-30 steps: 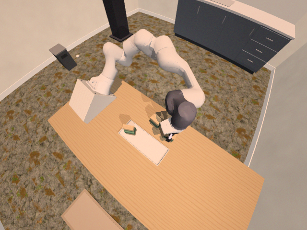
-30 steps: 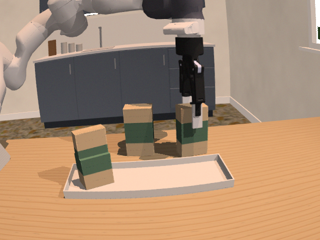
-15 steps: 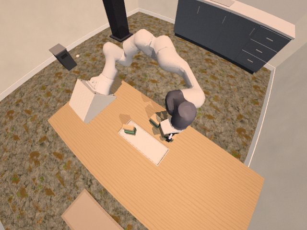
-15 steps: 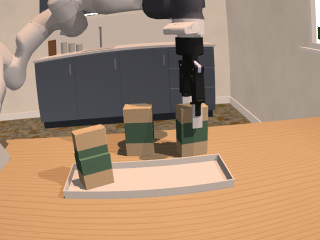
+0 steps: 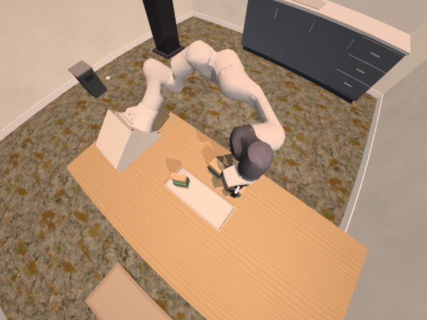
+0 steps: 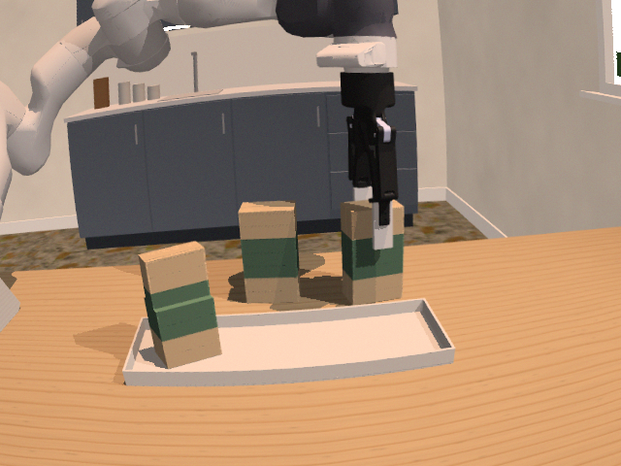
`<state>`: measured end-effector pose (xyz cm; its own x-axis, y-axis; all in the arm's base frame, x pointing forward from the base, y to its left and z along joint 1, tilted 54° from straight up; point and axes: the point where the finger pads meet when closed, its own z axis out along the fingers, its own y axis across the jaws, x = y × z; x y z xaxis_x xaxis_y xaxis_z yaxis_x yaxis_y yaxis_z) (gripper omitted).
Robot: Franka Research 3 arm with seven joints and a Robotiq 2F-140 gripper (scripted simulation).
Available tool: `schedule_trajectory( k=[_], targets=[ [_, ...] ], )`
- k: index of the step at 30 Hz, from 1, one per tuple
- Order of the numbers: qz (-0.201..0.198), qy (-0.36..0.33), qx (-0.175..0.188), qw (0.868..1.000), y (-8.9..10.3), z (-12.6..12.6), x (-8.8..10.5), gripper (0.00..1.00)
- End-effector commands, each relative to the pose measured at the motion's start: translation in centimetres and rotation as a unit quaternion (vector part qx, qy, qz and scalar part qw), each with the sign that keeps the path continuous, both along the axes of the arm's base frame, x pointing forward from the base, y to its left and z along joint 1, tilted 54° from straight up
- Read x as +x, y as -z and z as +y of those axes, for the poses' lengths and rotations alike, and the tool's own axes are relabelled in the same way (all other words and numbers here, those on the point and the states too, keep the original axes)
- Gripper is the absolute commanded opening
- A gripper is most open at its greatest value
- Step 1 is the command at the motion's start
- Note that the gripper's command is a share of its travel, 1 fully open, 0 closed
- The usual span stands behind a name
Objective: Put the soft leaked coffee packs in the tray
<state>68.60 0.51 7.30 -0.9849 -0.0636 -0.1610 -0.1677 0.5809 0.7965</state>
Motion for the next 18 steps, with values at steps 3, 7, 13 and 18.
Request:
schedule_trajectory(
  k=[3, 7, 13, 18],
  targets=[
    [-0.003, 0.0, 0.0, 1.0, 0.1, 0.0, 0.1, 0.55],
    [-0.003, 0.0, 0.0, 1.0, 0.1, 0.0, 0.1, 0.55],
    [-0.003, 0.0, 0.0, 1.0, -0.7, -1.2, 0.0, 0.55],
    [-0.003, 0.0, 0.0, 1.0, -3.1, -4.4, -0.2, 0.55]
  ],
)
